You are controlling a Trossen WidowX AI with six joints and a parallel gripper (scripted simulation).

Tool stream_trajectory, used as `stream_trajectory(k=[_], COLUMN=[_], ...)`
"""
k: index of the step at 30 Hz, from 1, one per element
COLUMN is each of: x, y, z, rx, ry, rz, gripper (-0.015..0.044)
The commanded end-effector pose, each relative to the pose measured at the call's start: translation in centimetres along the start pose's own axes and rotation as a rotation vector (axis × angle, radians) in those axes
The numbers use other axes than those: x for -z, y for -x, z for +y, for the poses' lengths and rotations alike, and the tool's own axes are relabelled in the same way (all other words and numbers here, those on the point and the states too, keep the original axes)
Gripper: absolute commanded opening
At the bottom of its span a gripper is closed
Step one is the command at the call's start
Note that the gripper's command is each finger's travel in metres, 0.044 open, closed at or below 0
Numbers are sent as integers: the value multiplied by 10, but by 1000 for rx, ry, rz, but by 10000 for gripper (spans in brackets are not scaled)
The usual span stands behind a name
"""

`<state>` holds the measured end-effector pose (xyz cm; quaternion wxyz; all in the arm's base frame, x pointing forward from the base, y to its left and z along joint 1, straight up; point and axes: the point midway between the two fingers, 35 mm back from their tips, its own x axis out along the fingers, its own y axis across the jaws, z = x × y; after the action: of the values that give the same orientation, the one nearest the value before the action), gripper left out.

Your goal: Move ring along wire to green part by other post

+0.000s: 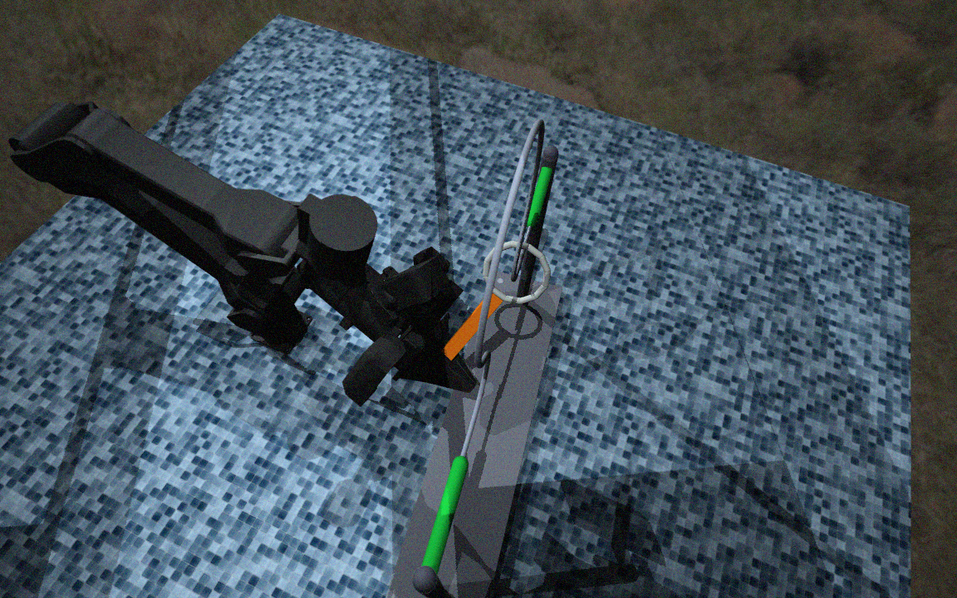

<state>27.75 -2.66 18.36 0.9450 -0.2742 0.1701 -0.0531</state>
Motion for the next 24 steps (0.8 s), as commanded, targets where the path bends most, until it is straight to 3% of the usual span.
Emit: stream_trajectory(k=[1, 24], x=[0, -18], y=[2, 18], z=[17, 78], rx=[-43, -194], ry=[-98, -420], rz=[13, 53], gripper=[-150, -150])
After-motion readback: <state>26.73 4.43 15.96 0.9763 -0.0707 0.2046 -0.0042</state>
